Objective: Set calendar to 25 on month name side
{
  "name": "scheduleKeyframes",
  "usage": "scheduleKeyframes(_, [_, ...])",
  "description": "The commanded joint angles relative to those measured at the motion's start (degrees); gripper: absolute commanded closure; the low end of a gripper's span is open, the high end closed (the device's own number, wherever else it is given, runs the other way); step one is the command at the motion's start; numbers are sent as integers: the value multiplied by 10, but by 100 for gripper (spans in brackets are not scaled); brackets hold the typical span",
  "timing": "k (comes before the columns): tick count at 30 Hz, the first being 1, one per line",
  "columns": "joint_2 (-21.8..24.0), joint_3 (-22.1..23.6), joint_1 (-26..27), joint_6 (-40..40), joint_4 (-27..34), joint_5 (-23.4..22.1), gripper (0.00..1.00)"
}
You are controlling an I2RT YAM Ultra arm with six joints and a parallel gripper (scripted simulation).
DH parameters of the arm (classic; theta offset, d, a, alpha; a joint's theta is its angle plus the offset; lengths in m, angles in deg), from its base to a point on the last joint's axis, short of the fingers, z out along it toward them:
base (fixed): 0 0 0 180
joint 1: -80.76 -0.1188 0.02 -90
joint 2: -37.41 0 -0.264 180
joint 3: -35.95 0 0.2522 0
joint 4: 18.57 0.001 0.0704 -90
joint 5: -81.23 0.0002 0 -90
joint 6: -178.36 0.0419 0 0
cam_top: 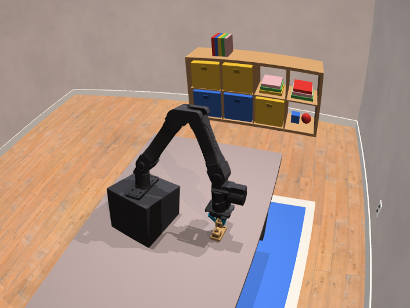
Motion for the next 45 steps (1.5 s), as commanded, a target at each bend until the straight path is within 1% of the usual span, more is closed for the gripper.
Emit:
scheduleKeyframes(1, [1, -1, 1, 1, -2, 0, 73])
scheduleKeyframes(27, [-32, 2, -8, 10, -40, 0, 73])
scheduleKeyframes(45, [-35, 2, -9, 11, -44, 0, 73])
